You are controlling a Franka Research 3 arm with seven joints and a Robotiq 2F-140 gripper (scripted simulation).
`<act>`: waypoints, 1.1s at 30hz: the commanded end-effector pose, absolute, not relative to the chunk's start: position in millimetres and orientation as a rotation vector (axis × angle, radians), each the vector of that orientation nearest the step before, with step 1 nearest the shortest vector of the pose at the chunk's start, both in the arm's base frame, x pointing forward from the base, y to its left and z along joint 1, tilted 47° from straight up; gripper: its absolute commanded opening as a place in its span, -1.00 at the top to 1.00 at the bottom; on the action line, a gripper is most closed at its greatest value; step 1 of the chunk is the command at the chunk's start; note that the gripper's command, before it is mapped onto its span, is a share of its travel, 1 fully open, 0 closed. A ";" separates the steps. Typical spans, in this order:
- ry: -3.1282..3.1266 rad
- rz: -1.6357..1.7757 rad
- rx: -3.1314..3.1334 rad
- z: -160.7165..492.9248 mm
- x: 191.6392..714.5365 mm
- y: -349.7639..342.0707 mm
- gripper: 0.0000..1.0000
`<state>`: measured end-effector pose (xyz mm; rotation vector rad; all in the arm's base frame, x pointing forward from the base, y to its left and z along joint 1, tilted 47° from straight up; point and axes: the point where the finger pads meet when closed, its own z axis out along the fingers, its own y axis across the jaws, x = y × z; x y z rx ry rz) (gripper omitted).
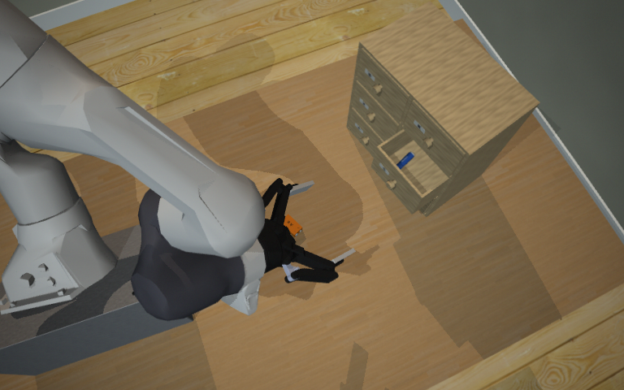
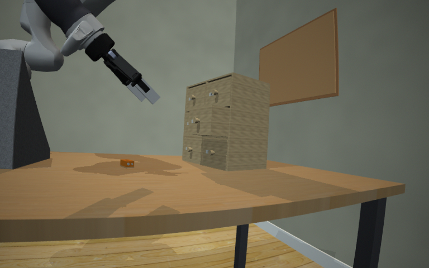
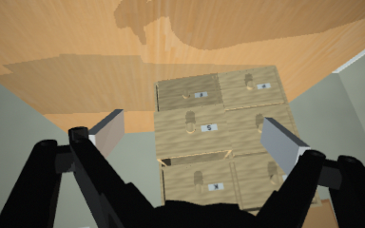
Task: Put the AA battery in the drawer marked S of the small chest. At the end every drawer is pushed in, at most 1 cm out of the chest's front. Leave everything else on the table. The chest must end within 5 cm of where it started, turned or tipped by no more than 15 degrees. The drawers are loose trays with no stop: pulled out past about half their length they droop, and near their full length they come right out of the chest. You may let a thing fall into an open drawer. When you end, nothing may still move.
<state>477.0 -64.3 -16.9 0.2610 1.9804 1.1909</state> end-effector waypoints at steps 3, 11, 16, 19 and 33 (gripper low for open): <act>1.840 1.008 0.159 -22.5 486.8 -59.0 -1.00; 1.763 0.986 0.199 -25.8 493.3 -52.2 -1.00; 1.719 0.974 0.221 -27.7 497.0 -48.5 -1.00; 1.703 0.969 0.229 -28.4 498.3 -47.0 -1.00; 1.687 0.964 0.237 -29.0 499.7 -45.6 1.00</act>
